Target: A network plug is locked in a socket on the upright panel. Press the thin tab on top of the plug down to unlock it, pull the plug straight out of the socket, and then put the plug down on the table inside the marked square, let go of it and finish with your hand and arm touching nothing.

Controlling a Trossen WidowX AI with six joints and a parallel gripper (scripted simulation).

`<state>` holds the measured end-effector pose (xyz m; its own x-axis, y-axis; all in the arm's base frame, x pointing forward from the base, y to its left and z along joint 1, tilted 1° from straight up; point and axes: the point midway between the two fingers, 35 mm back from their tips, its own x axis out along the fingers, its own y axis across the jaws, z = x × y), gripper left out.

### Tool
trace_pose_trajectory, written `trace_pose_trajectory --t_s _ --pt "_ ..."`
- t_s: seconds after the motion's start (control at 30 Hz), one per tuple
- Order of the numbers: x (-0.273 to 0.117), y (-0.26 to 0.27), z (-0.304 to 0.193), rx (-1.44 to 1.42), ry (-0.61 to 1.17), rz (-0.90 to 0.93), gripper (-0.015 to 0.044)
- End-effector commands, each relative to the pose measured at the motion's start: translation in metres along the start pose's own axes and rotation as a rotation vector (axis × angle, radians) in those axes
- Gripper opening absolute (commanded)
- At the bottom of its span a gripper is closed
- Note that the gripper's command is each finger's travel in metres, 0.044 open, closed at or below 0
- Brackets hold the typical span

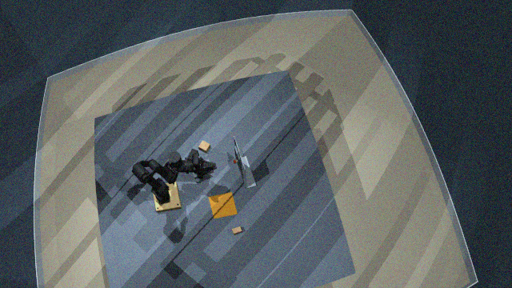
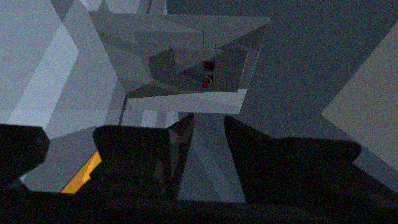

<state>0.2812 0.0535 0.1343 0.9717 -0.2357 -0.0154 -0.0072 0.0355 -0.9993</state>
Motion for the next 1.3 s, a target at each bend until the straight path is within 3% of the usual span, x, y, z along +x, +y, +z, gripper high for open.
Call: trace_pose_trajectory --t_s 0.0,1.27 --pt "0.01 -0.001 0.003 -0.012 -0.004 -0.007 0.0156" --pt "0.077 -0.001 0.02 -0.039 -0.01 -0.027 0.0156"
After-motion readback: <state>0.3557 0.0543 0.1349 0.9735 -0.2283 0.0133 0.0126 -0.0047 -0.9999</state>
